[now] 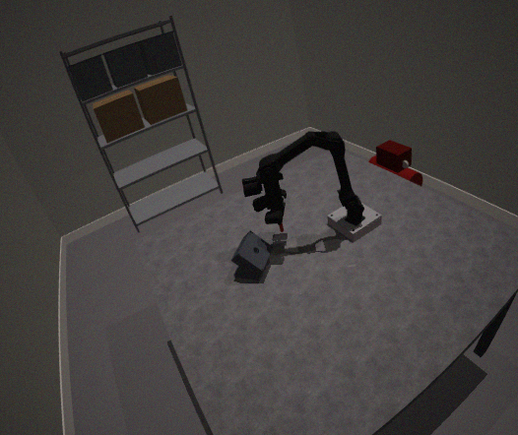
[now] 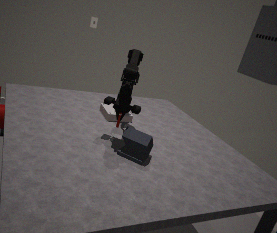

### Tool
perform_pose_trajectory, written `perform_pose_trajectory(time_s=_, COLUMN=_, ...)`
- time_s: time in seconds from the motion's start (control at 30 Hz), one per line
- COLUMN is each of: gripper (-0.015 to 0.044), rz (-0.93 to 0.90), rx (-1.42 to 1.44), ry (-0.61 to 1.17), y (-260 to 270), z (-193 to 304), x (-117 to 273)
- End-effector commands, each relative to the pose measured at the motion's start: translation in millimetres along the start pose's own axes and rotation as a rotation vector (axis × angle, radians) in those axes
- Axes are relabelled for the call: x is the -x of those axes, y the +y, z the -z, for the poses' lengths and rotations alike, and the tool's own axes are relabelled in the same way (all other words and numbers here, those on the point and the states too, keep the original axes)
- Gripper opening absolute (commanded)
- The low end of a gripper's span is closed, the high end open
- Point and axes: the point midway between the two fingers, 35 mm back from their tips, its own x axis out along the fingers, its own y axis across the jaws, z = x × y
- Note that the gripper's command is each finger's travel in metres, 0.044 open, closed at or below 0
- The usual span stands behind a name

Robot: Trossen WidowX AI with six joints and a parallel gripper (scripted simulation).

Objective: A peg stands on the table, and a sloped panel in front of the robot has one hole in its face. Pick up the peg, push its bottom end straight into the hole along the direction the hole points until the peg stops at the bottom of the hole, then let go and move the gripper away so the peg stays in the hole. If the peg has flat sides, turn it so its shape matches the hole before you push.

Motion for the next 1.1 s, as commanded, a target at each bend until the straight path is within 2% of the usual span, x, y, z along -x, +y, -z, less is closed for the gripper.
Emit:
perform_pose_trajectory(time_s=0.0, gripper=0.0000, rz=-0.007, rx=0.005, ry=-0.007, y=-0.4, z=0.3, x=15.5)
perform_pose_trajectory(time_s=1.07, gripper=0.0000, rz=0.098, rx=0.231, ry=-0.103, y=25.7, z=-0.9, x=18.6)
